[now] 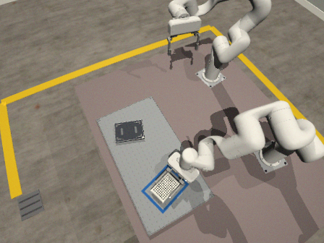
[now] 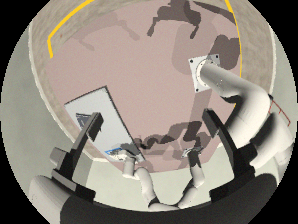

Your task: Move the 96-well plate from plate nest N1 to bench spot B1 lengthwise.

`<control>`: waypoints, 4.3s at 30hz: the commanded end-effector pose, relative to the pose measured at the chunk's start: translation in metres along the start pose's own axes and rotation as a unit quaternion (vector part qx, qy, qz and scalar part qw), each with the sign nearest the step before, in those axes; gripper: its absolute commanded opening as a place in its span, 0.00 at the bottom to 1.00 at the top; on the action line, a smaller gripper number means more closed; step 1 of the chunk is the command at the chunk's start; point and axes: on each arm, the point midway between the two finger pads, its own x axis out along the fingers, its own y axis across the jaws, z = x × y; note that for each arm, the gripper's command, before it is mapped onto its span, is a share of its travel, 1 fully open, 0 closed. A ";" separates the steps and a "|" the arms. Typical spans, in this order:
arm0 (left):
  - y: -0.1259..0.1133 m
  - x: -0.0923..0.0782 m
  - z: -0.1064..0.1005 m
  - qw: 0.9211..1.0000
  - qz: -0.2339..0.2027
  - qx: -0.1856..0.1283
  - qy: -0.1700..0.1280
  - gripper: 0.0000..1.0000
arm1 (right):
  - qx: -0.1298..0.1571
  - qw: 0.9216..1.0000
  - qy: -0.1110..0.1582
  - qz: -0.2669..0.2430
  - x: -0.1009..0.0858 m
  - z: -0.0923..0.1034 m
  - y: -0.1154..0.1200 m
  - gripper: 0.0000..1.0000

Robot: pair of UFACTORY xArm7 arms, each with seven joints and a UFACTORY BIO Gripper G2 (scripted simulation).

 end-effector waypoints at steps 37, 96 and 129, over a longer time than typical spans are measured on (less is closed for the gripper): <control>-0.001 0.001 0.002 1.000 0.000 -0.001 -0.002 0.00 | 0.000 1.000 -0.001 0.001 -0.001 0.000 0.001 1.00; -0.001 0.001 -0.004 1.000 0.000 -0.001 -0.002 0.00 | 0.000 1.000 -0.001 0.001 -0.001 0.000 0.001 1.00; -0.001 0.001 -0.009 1.000 0.000 -0.001 -0.002 0.37 | 0.000 1.000 -0.001 0.001 -0.001 0.000 0.001 1.00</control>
